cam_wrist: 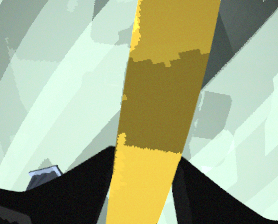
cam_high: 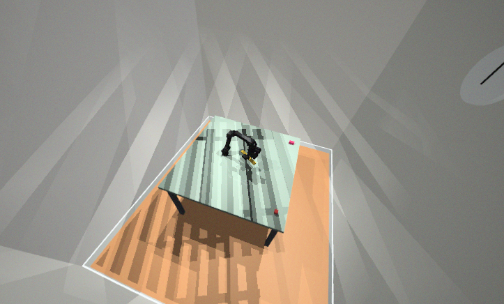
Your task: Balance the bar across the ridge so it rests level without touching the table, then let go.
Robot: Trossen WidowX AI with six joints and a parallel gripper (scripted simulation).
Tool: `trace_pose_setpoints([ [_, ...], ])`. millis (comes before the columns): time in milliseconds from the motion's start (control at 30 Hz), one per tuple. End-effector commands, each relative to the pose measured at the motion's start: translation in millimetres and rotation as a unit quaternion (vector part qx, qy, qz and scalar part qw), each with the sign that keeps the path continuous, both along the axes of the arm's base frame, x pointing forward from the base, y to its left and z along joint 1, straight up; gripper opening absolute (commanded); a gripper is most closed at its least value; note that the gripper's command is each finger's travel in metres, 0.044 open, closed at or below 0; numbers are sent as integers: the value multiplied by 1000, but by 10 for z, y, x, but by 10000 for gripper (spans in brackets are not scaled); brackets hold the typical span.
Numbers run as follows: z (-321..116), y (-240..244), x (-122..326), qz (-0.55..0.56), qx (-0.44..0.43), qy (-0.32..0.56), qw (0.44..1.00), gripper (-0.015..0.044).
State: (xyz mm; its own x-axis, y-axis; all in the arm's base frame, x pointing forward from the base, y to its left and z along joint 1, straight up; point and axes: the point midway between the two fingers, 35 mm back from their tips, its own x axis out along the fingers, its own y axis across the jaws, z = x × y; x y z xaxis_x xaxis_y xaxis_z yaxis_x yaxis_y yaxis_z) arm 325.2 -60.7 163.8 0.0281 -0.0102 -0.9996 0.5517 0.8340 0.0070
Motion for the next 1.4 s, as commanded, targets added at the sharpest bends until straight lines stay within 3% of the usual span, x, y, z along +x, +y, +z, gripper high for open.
trace_pose_setpoints([
  [0,5,185,9,-54,5,0,999,0],
  [600,9,886,-58,-271,13,0,963,0],
  [1367,7,1583,-498,-512,21,2,859,0],
])
